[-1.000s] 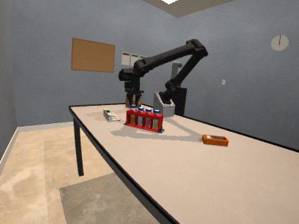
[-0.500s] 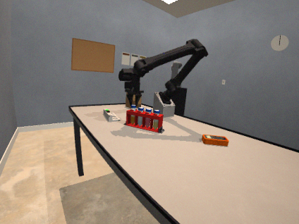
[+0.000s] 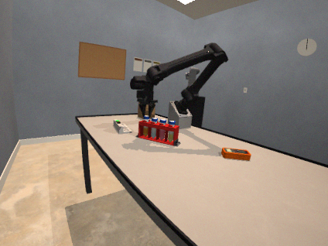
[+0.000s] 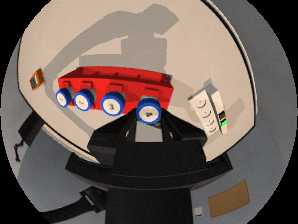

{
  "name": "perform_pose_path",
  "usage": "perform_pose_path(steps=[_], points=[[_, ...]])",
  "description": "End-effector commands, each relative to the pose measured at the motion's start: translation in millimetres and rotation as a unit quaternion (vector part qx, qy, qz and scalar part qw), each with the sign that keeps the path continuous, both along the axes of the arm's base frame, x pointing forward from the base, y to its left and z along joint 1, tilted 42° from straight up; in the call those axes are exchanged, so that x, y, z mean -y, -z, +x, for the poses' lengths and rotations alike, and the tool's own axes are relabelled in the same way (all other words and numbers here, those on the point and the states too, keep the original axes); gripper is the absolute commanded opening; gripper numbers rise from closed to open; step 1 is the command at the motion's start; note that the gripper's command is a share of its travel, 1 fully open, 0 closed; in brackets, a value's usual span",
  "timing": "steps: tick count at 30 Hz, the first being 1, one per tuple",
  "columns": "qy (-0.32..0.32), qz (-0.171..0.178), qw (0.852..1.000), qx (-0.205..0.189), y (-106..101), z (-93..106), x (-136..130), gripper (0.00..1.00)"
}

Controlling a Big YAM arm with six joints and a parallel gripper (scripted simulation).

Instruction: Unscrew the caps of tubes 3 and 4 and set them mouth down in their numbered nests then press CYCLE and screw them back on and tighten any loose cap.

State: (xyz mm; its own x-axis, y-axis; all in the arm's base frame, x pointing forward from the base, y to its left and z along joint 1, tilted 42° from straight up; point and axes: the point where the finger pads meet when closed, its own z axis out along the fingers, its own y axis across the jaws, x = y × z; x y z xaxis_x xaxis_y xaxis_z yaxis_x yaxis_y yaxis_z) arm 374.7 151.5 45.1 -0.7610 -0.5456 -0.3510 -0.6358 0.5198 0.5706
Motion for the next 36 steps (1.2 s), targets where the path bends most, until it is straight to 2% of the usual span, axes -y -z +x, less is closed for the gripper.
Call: perform_pose_path(steps=[1, 27, 28, 34, 35, 36], points=[[0.003, 0.002, 1.000, 0.013, -5.5, 9.9, -0.1, 0.00], [0.003, 0.002, 1.000, 0.013, -4.8, 9.5, 0.9, 0.00], [0.008, 0.003, 1.000, 0.004, 3.7, 3.1, 4.7, 0.00], [0.009, 0.003, 1.000, 0.004, 3.6, 3.3, 5.6, 0.00], [0.003, 0.002, 1.000, 0.013, -4.7, 9.3, 1.1, 0.00], [0.003, 0.002, 1.000, 0.013, -4.7, 9.3, 1.1, 0.49]])
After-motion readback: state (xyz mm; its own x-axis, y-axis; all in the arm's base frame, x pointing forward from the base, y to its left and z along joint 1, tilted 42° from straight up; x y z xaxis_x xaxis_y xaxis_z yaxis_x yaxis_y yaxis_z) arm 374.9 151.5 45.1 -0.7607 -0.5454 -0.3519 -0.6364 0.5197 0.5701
